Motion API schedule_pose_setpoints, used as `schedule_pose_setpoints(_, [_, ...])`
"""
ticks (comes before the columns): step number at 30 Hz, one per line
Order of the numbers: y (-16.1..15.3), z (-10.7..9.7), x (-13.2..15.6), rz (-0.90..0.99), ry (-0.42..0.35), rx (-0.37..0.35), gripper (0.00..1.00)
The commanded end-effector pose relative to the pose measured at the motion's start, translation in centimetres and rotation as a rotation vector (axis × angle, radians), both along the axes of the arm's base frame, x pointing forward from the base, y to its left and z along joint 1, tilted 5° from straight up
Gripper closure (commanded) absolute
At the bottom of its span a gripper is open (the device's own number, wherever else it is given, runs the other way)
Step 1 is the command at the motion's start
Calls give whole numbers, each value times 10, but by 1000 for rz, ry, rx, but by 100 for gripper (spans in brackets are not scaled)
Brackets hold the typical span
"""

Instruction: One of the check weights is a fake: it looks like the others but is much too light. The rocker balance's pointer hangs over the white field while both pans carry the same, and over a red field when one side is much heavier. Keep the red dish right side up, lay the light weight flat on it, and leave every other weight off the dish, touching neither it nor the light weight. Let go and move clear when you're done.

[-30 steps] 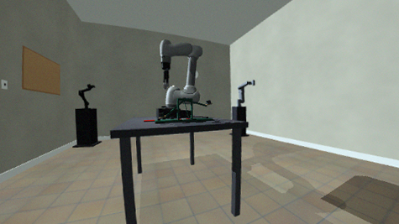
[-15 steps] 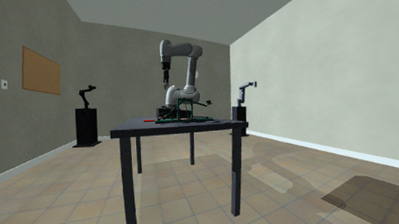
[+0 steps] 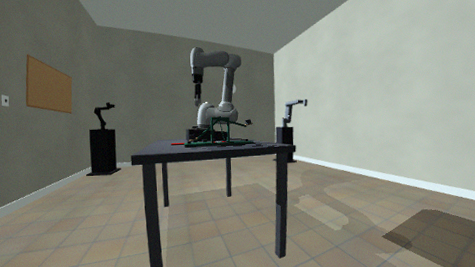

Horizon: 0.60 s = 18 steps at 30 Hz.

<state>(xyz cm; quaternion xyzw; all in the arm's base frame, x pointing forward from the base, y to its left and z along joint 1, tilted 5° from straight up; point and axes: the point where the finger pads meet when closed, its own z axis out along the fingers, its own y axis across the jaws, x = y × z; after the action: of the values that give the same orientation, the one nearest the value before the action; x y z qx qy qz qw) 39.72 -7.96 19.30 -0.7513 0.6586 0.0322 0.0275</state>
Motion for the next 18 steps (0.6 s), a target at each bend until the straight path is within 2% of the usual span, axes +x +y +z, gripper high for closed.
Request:
schedule_pose_setpoints(1, [0,0,0,0,0,0,0])
schedule_pose_setpoints(18, [4,0,-1,0,0,0,0])
